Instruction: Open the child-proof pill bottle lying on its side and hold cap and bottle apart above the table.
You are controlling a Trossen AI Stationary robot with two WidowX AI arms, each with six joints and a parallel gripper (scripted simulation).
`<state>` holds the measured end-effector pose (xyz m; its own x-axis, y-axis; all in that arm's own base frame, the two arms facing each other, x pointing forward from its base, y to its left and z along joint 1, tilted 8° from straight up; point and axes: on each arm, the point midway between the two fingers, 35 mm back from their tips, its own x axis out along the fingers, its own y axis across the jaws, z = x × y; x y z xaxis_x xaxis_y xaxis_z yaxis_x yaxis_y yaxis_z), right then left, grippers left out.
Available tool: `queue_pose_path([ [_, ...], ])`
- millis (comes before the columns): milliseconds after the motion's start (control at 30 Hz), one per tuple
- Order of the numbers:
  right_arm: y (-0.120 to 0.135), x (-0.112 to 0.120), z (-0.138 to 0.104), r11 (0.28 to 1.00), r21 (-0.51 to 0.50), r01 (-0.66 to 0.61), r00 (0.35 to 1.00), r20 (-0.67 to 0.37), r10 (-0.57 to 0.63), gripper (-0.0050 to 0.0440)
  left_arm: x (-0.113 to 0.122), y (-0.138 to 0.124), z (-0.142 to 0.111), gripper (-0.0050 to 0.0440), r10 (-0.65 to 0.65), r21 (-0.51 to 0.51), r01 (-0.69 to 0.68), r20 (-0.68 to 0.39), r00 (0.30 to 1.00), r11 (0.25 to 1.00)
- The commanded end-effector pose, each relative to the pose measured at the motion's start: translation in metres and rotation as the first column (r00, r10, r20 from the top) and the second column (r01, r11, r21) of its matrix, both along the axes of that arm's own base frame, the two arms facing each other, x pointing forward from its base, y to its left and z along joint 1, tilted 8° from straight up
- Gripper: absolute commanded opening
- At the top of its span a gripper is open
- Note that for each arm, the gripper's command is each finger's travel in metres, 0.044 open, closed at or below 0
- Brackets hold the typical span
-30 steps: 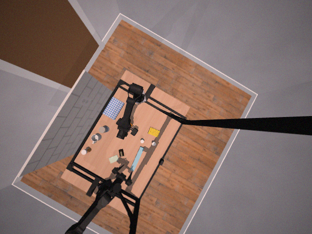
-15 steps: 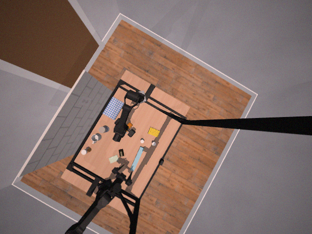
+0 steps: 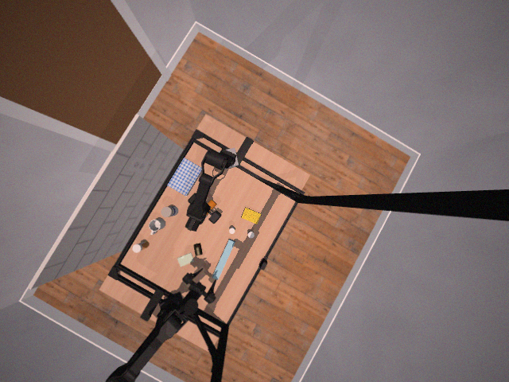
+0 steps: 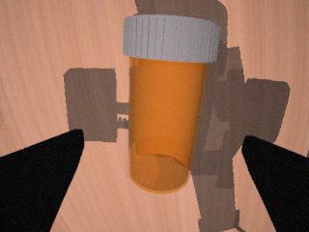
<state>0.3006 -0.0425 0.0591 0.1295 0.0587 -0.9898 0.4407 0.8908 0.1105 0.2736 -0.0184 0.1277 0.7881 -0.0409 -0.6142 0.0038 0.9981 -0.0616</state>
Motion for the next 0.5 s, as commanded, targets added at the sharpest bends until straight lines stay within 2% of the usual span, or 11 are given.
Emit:
queue_pose_path([
  [0, 0.001, 0.0, -0.007, 1.0, 0.004, 0.006, 1.0, -0.008, -0.006, 0.044, 0.0, 0.0, 0.0, 0.044, 0.0, 0.0, 0.0, 0.0, 1.0, 1.0],
  [467, 0.002, 0.002, -0.028, 1.0, 0.004, 0.006, 1.0, -0.008, -0.006, 0.044, 0.0, 0.0, 0.0, 0.044, 0.0, 0.0, 0.0, 0.0, 1.0, 1.0],
])
